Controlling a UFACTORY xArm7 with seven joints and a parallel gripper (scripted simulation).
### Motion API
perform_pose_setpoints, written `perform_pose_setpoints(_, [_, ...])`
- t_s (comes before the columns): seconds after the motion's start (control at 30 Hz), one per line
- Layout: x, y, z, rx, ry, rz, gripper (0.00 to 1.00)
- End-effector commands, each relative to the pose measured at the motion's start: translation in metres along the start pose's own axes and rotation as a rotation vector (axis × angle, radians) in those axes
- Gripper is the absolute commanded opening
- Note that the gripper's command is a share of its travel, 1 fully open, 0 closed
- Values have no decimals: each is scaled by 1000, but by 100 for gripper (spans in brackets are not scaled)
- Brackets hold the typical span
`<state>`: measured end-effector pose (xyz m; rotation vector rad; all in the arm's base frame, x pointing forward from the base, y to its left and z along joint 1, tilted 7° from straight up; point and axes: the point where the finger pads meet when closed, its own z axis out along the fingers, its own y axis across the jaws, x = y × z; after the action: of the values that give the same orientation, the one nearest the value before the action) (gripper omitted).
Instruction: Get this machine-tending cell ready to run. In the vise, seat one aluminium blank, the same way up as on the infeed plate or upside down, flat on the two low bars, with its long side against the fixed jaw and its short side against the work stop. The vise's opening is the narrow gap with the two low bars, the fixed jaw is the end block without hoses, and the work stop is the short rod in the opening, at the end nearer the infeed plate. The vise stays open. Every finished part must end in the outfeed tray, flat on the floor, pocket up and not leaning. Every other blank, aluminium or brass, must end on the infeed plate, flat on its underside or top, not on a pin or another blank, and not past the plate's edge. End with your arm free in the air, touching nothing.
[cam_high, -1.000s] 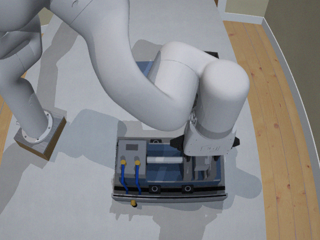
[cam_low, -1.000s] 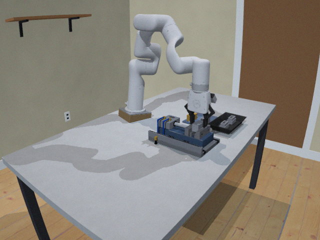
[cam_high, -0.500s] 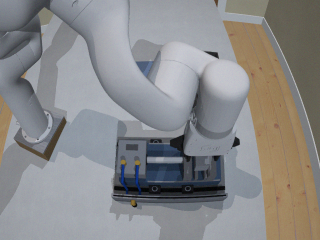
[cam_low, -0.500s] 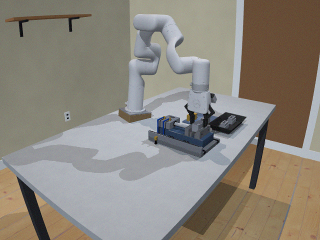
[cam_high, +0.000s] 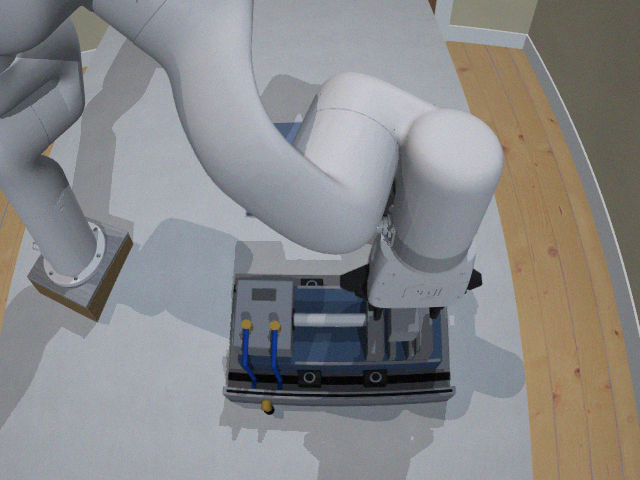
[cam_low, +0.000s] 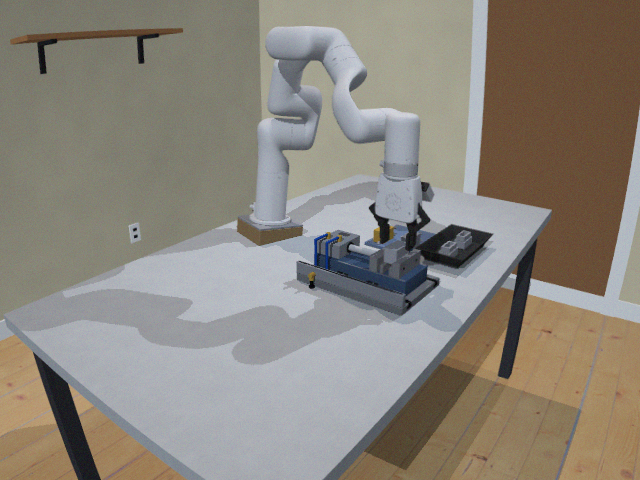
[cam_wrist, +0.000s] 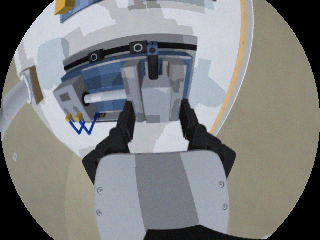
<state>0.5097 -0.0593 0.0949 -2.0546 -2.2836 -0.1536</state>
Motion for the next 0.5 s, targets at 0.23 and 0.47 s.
perform_pose_setpoints(0.23, [-1,1,-32,-5,-2,0,69])
perform_pose_setpoints(0.47, [0,1,-47,-5,-2,0,69])
